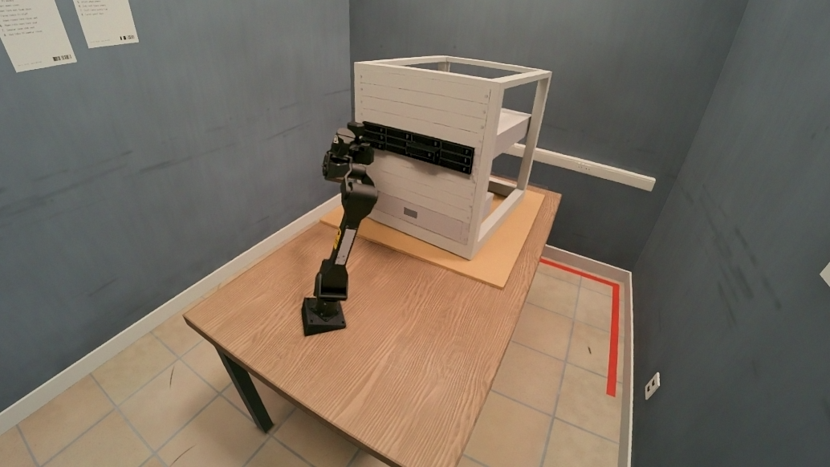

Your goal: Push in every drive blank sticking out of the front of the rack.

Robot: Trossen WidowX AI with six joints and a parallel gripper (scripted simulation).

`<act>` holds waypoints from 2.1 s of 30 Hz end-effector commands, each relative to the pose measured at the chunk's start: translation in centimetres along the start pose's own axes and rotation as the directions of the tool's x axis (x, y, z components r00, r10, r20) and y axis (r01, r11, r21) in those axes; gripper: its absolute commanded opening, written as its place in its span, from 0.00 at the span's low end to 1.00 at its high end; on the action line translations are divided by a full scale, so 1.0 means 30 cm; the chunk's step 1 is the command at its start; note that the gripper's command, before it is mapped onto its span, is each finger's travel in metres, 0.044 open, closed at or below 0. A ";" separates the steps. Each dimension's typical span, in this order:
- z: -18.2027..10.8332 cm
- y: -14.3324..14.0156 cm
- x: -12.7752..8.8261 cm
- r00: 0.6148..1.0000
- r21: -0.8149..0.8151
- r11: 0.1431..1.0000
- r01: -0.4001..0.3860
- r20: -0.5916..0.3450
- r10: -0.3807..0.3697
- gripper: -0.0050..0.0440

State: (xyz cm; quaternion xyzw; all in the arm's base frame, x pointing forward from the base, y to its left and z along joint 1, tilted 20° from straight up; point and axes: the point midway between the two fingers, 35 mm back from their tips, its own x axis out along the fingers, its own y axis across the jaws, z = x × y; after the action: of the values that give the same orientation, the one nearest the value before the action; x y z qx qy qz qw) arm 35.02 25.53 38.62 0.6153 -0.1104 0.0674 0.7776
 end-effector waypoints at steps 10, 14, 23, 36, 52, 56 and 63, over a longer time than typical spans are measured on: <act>0.011 0.030 0.013 1.000 0.019 1.000 -0.015 0.005 0.015 0.00; 0.013 0.030 0.020 1.000 0.019 1.000 -0.015 0.005 0.015 0.00; 0.013 0.030 0.021 1.000 0.019 1.000 -0.015 0.005 0.015 0.00; 0.014 0.031 0.031 1.000 0.019 1.000 -0.015 0.005 0.015 0.00; 0.015 0.031 0.041 1.000 0.019 1.000 -0.015 0.005 0.015 0.00; 0.015 0.031 0.041 1.000 0.019 1.000 -0.015 0.005 0.015 0.00; 0.015 0.031 0.041 1.000 0.019 1.000 -0.015 0.005 0.015 0.00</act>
State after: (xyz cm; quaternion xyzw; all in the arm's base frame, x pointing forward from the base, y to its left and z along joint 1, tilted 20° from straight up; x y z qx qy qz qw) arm 35.80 25.47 38.85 0.6152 -0.1087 0.0679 0.7779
